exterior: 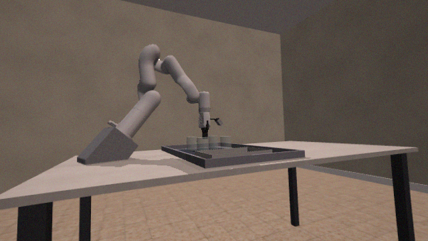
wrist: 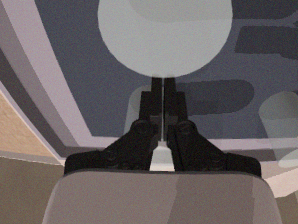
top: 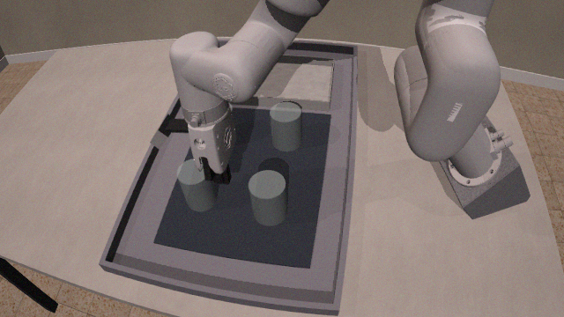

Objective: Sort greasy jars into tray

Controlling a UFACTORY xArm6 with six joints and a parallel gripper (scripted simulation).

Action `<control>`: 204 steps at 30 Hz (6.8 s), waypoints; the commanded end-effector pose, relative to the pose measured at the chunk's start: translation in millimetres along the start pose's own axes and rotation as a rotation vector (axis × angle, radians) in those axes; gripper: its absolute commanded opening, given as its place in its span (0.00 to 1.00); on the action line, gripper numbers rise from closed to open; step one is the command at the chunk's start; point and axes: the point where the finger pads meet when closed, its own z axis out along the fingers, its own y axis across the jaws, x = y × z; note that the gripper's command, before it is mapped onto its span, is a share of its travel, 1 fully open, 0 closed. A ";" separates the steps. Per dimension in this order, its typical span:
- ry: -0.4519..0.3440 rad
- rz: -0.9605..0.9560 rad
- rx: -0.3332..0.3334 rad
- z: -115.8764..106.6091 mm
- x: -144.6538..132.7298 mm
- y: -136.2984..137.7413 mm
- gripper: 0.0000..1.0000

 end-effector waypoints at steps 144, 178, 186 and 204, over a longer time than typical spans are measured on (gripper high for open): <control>0.003 -0.001 0.000 -7.3 18.7 -0.3 0.00; 0.003 -0.001 0.000 -1.0 -5.7 -0.3 0.00; 0.003 -0.001 0.000 -1.0 -5.7 -0.3 0.00; 0.003 -0.001 0.000 -1.0 -5.7 -0.3 0.00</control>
